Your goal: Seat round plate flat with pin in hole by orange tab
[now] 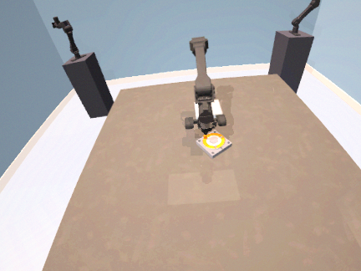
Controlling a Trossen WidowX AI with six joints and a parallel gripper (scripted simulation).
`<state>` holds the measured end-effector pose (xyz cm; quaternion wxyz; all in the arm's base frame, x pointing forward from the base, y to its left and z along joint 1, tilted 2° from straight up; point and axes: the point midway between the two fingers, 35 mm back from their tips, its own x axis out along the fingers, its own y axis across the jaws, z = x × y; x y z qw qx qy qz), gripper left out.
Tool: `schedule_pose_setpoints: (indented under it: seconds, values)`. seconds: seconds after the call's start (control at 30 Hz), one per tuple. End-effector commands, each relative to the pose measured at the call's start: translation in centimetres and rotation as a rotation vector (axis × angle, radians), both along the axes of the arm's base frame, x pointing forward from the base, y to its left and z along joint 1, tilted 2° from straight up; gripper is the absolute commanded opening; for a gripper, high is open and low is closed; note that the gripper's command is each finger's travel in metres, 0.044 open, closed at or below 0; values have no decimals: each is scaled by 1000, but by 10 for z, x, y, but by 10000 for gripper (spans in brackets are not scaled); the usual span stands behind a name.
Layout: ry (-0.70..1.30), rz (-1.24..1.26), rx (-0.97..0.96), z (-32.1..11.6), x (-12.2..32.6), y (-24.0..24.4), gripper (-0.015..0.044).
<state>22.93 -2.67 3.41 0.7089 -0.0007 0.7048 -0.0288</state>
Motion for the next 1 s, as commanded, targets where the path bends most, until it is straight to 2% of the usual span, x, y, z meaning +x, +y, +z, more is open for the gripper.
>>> schedule_pose_setpoints:
  seconds: [0.0,0.97]
  values:
    - [-1,3,0,0,6,-4,0]
    - [-4,3,-1,1,44,-18,0]
